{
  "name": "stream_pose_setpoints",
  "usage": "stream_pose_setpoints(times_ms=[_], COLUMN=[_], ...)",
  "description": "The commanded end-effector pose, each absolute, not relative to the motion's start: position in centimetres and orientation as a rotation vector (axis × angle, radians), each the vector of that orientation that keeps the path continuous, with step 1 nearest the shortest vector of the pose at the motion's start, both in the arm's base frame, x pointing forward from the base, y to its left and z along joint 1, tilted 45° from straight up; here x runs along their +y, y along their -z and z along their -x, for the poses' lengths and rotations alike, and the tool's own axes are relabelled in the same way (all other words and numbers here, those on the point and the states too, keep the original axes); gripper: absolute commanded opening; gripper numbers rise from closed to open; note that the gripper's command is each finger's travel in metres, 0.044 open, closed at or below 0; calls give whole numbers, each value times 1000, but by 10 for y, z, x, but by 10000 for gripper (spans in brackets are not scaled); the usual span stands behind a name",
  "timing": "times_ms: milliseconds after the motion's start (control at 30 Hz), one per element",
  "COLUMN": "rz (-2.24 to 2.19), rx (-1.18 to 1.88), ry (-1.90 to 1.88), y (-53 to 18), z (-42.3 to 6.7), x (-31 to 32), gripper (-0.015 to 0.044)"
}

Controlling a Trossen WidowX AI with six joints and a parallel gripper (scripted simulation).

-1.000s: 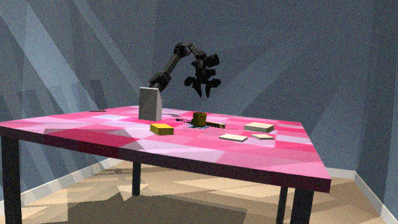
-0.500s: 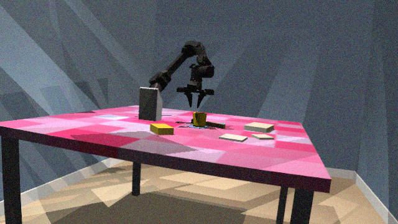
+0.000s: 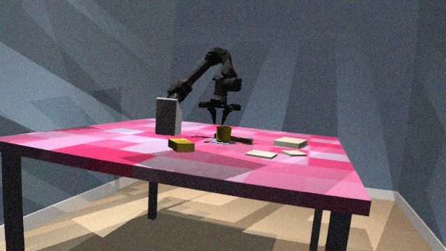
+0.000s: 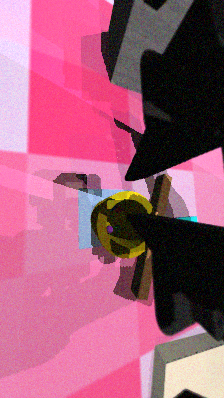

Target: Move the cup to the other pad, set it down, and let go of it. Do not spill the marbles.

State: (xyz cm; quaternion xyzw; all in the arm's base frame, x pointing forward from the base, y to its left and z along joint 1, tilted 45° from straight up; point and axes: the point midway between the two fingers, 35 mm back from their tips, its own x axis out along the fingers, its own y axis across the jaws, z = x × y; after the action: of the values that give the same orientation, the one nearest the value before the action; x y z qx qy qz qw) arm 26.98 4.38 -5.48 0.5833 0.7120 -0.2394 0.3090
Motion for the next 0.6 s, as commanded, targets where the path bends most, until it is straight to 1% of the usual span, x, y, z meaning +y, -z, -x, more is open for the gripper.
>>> stream_pose_setpoints(times_ms=[0, 567], rz=[-1548, -1550], rx=[1887, 1889], ry=[636, 634], y=[60, 79], z=[-267, -263], x=[49, 69], gripper=[167, 167])
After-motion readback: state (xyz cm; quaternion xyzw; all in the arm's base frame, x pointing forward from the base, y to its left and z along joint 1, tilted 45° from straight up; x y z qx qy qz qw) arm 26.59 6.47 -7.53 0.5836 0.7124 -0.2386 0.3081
